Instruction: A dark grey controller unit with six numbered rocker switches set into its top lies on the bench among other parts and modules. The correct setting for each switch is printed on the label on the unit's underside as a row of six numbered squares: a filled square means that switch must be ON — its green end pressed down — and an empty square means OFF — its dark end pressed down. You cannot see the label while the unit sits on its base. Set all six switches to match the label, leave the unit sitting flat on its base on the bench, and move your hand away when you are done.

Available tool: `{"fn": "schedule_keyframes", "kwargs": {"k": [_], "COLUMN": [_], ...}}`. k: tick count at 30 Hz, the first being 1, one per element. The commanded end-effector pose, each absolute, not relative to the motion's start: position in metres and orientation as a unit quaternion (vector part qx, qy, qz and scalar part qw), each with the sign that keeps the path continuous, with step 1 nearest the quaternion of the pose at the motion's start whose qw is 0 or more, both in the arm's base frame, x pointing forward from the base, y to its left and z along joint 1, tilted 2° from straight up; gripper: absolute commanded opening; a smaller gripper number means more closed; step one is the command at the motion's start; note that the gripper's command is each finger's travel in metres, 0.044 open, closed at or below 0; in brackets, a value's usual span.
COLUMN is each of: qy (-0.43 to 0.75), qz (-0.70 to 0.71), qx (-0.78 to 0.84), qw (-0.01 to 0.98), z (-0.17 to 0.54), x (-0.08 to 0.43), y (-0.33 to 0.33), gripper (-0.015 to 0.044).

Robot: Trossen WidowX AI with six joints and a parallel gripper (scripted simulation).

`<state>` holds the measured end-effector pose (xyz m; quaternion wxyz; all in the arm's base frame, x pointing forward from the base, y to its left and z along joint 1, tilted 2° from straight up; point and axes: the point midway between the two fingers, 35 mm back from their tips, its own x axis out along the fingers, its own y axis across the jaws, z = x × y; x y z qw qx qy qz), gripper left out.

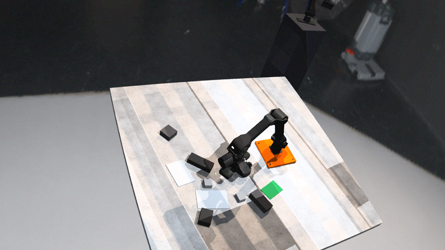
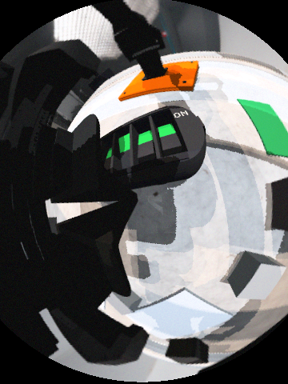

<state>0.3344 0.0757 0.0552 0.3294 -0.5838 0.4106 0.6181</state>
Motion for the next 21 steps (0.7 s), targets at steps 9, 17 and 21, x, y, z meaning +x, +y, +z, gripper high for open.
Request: {"fn": "schedule_keyframes", "kwargs": {"k": [9,17,21], "qy": [0.413,0.405,0.411], "qz": [0.621,0.616,0.619], "qx": [-0.582,-0.588,-0.583], "qw": [0.325,0.335,0.328], "z": [0.101,0.101,0.104], "x": [0.342,0.334,0.335], "y": [0.081,0.076,0.076], "gripper": [0.0,0.0,0.0053]}}
